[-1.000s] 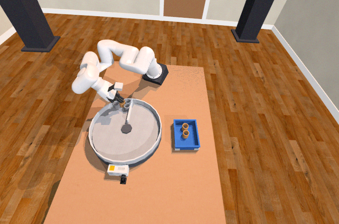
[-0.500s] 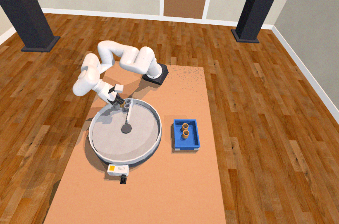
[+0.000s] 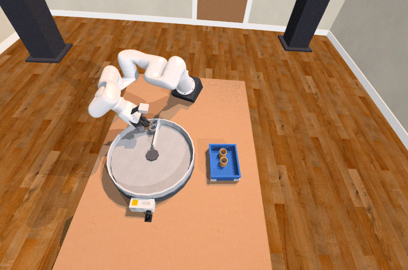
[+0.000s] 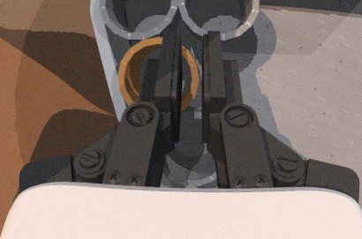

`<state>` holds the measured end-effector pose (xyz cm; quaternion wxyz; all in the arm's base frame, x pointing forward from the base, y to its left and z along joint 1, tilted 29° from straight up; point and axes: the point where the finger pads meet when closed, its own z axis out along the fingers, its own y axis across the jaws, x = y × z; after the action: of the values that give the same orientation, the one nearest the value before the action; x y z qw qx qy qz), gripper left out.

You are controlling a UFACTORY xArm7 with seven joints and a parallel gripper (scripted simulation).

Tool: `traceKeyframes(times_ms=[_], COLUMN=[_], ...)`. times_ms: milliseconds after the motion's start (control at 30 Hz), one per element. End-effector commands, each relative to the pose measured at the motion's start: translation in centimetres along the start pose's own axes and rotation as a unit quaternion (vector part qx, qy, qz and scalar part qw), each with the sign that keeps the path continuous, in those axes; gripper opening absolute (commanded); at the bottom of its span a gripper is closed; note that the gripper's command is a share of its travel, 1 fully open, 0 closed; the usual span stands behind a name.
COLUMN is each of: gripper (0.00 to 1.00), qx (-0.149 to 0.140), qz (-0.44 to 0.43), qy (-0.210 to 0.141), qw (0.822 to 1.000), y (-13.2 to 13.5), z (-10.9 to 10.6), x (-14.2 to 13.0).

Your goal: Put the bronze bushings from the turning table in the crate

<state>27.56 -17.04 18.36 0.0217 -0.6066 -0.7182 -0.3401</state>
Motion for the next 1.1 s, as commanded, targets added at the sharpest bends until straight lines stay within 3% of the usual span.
traceKeyframes(times_ms=[0,300,333,1067], gripper=[0.10,0.10,0.00,0.00], qx=[-0.001,-0.001,-0.001,-0.001], qz=[-0.001,-0.001,-0.001,-0.001], qy=[-0.001,-0.001,-0.001,-0.001], qw=[1.000,1.000,1.000,1.000], y=[0.04,0.04,0.04,0.04], z=[-0.01,-0.01,-0.01,-0.01], x=[-0.07,-0.07,-0.07,-0.07])
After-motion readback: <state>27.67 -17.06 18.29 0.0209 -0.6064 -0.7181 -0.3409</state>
